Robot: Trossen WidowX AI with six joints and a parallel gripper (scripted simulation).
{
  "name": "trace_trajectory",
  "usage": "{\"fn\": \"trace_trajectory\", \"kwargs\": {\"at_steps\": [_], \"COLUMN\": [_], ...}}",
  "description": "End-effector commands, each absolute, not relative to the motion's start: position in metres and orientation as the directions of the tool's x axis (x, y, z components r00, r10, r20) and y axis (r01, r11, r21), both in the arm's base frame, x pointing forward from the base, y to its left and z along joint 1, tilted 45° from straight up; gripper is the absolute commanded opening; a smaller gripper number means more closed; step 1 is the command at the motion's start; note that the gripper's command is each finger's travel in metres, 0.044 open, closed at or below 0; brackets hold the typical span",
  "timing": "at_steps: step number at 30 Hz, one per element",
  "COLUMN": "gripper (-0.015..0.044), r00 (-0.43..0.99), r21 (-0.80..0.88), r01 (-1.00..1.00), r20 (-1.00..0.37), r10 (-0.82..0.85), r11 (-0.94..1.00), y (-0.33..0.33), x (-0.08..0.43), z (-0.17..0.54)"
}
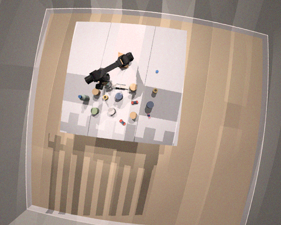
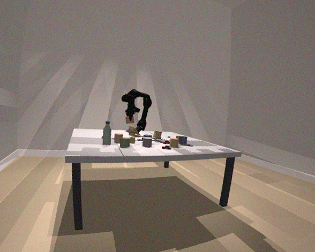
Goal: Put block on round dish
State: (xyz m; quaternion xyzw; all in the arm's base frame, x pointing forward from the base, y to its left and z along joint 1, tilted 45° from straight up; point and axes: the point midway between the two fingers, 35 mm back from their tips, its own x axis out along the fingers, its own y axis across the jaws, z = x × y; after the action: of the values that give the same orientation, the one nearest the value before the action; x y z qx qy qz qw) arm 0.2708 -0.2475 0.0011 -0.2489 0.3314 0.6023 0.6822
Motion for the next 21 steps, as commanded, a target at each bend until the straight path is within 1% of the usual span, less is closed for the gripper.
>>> {"fn": "trace_trajectory", "kwargs": {"at_steps": [1, 5, 13, 21], "gripper": [0.0000, 0.0000, 0.0000, 0.0000], "r00": [0.056, 0.052, 0.033, 0.014], "r21": [0.059, 0.061, 0.073, 0.082], "r01": [-0.987, -0.987, -0.988, -0.990], "r20": [-0.752, -0.754, -0.757, -0.747], "r10": [0.656, 0.654, 0.652, 0.665], "r11": [0.151, 0.149, 0.134, 0.113], "y": [-0.248, -0.254, -0.276, -0.277], "x": [0.271, 0.260, 0.196, 0.128], "z": [0.001, -0.010, -0.068, -0.120]}}
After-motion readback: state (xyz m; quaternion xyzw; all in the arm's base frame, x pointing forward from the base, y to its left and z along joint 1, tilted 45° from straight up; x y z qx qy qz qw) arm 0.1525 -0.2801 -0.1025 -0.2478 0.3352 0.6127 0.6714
